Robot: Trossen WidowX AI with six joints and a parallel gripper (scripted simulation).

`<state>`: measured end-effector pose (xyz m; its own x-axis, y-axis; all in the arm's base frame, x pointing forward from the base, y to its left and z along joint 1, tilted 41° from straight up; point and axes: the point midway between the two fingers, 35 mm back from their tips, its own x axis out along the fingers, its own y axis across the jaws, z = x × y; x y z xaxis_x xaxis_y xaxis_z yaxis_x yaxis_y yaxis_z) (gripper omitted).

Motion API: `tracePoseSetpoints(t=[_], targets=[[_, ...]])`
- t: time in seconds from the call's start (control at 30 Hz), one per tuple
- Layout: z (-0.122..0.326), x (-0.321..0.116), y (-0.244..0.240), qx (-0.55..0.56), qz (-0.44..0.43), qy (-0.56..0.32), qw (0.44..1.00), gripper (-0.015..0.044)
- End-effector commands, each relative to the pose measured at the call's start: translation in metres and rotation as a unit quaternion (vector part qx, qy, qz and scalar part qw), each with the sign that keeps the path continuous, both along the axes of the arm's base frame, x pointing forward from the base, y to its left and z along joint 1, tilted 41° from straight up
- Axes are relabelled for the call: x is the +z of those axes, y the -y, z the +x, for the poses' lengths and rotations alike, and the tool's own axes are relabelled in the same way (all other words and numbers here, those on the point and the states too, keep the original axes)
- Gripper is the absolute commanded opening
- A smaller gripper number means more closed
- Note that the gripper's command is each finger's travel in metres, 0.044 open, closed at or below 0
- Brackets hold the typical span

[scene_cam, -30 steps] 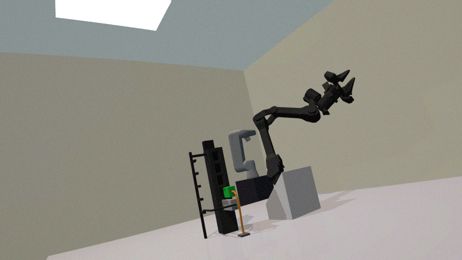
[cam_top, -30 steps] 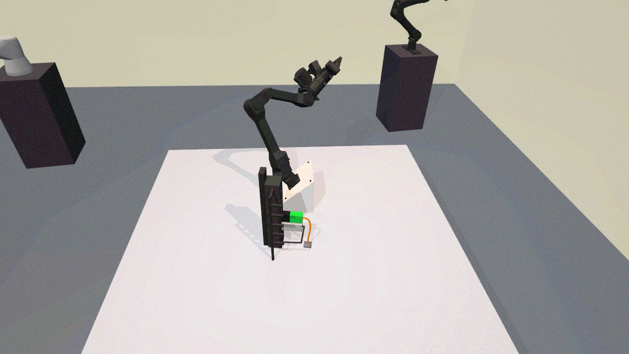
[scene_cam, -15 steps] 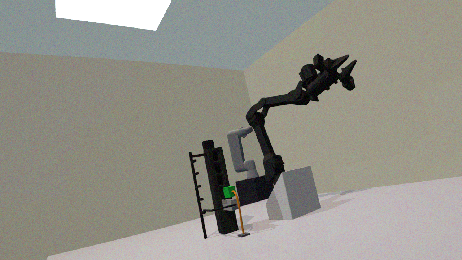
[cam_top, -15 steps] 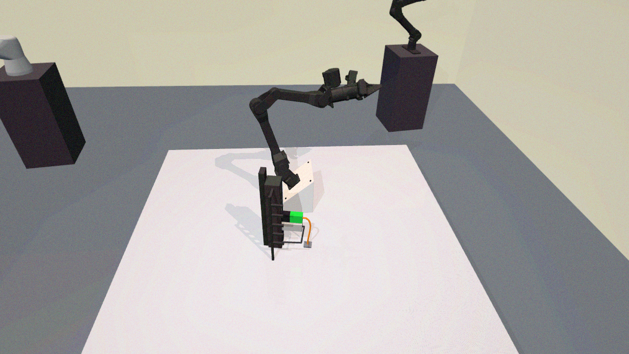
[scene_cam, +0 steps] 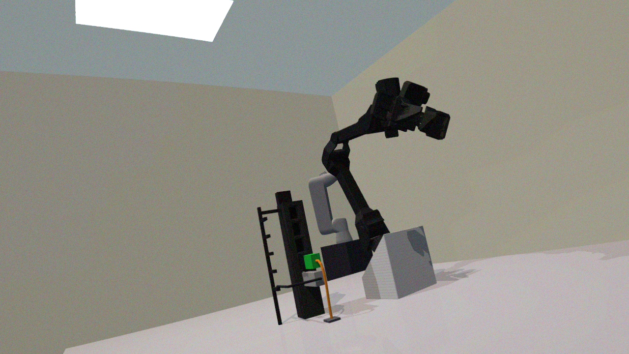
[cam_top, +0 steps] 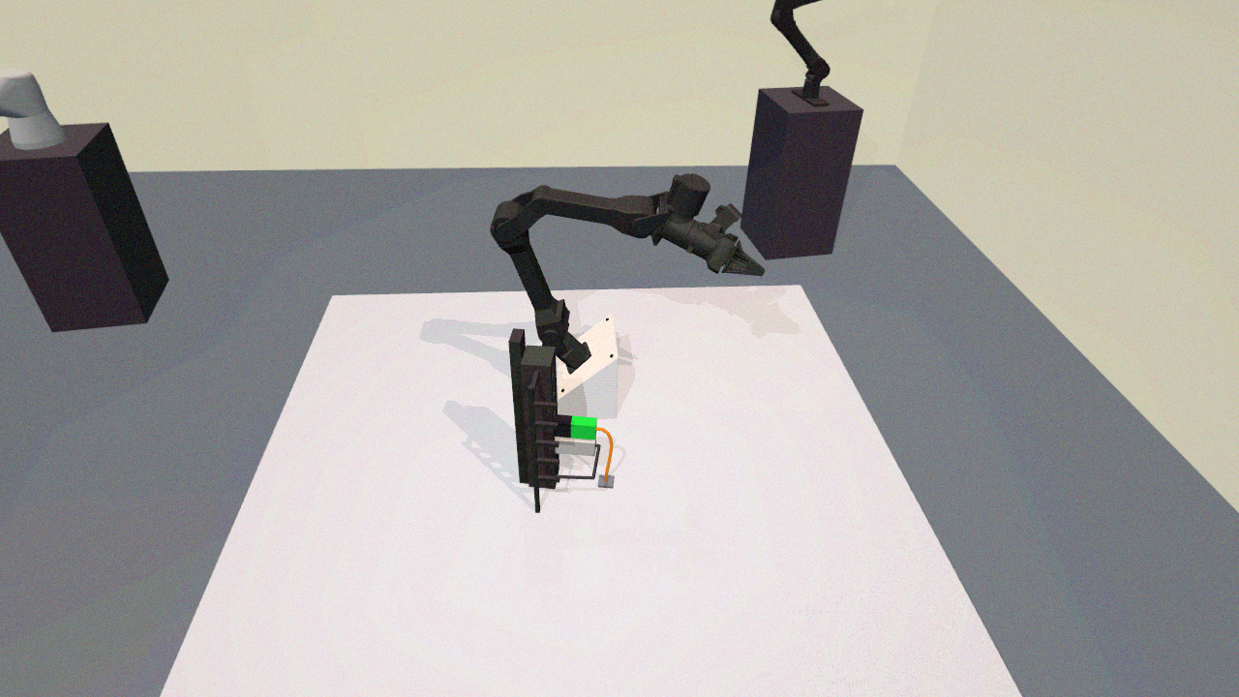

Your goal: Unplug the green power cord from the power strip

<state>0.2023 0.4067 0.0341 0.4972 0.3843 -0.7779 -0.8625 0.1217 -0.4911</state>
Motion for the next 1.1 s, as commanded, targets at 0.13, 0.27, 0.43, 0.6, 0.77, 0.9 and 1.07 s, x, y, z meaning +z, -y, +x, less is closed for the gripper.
tracePoseSetpoints(t=[0.13,0.27,0.43,0.6,0.77,0.9,1.07], targets=[[0.069,-0.024,0.101,-0.109,-0.157,-0.041,0.981,0.016],[0.092,-0.027,0.167,-0.157,-0.248,-0.079,0.953,0.016],[0.104,-0.02,0.253,-0.206,-0.356,-0.15,0.899,0.016],[0.097,-0.001,0.337,-0.235,-0.448,-0.244,0.828,0.016],[0.092,0.007,0.36,-0.239,-0.469,-0.275,0.804,0.016],[0.092,0.007,0.36,-0.239,-0.469,-0.275,0.804,0.016],[0.092,0.008,0.361,-0.239,-0.469,-0.275,0.804,0.016]])
